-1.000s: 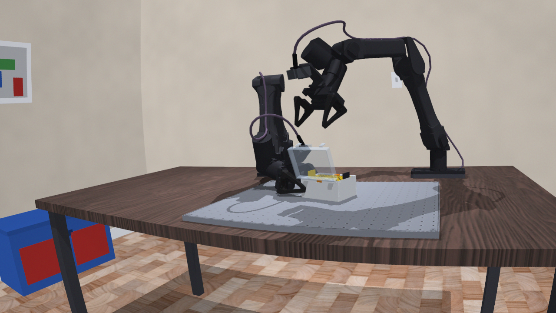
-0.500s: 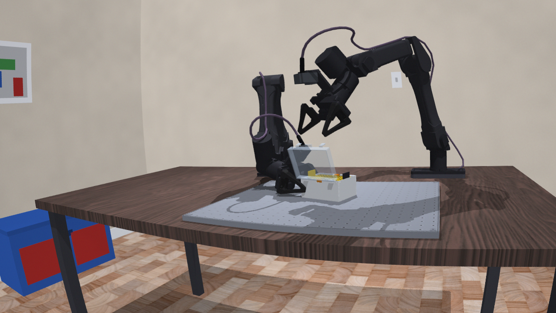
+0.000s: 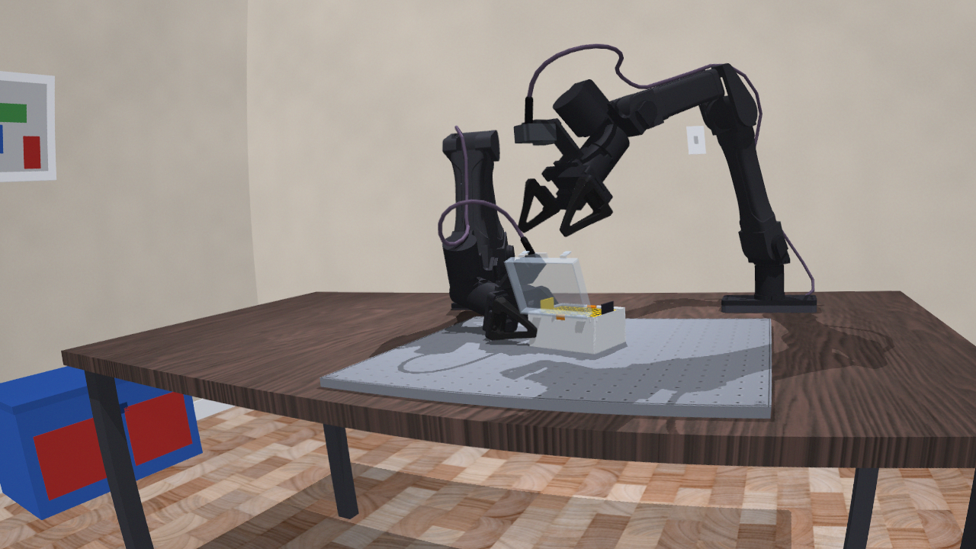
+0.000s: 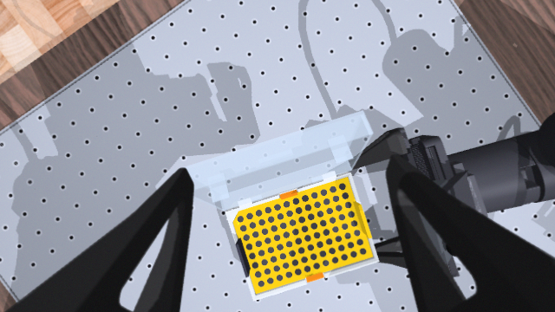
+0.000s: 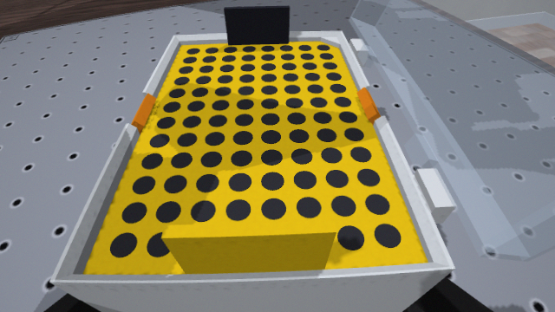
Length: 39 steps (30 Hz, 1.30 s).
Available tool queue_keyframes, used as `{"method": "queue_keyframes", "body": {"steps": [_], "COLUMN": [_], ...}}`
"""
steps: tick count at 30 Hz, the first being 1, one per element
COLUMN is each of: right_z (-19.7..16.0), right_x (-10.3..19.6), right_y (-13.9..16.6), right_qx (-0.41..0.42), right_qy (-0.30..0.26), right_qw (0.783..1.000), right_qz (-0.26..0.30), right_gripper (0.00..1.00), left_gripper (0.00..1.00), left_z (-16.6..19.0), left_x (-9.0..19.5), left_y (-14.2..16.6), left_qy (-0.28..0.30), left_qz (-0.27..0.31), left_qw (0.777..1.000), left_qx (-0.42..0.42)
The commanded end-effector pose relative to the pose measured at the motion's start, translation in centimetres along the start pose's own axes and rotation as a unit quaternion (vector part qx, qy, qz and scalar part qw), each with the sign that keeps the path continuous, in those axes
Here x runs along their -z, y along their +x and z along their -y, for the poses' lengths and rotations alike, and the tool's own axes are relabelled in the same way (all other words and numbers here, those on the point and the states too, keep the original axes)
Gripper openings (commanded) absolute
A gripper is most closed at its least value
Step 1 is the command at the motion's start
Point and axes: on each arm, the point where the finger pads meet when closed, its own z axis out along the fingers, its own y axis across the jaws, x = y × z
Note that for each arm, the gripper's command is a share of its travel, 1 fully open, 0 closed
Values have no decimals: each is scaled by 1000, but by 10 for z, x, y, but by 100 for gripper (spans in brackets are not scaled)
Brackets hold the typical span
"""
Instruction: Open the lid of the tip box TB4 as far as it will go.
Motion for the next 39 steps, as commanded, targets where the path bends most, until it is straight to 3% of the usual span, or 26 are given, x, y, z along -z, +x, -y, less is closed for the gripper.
{"method": "queue_keyframes", "body": {"steps": [1, 7, 8, 9, 24, 31, 39], "right_z": [3, 3, 3, 3, -2, -7, 3], "right_x": [1, 1, 1, 1, 28, 68, 61], "right_y": [-10, -10, -10, -10, -9, -6, -12], "right_qx": [11, 11, 11, 11, 4, 1, 15], "right_qy": [0, 0, 0, 0, 0, -2, 0], "right_qw": [1000, 1000, 1000, 1000, 1000, 1000, 1000], "right_qz": [11, 11, 11, 11, 9, 7, 12], "right_gripper": [83, 83, 95, 100, 100, 100, 100], "left_gripper": [100, 100, 100, 100, 100, 100, 100], "left_z": [0, 0, 0, 0, 0, 0, 0], "left_x": [9, 9, 9, 9, 9, 9, 9], "left_y": [-8, -8, -8, -8, -8, -8, -8], "left_qy": [5, 5, 5, 5, 5, 5, 5], "left_qz": [13, 13, 13, 13, 13, 13, 13], "left_qw": [1000, 1000, 1000, 1000, 1000, 1000, 1000], "left_qx": [-2, -2, -2, -2, -2, -2, -2]}}
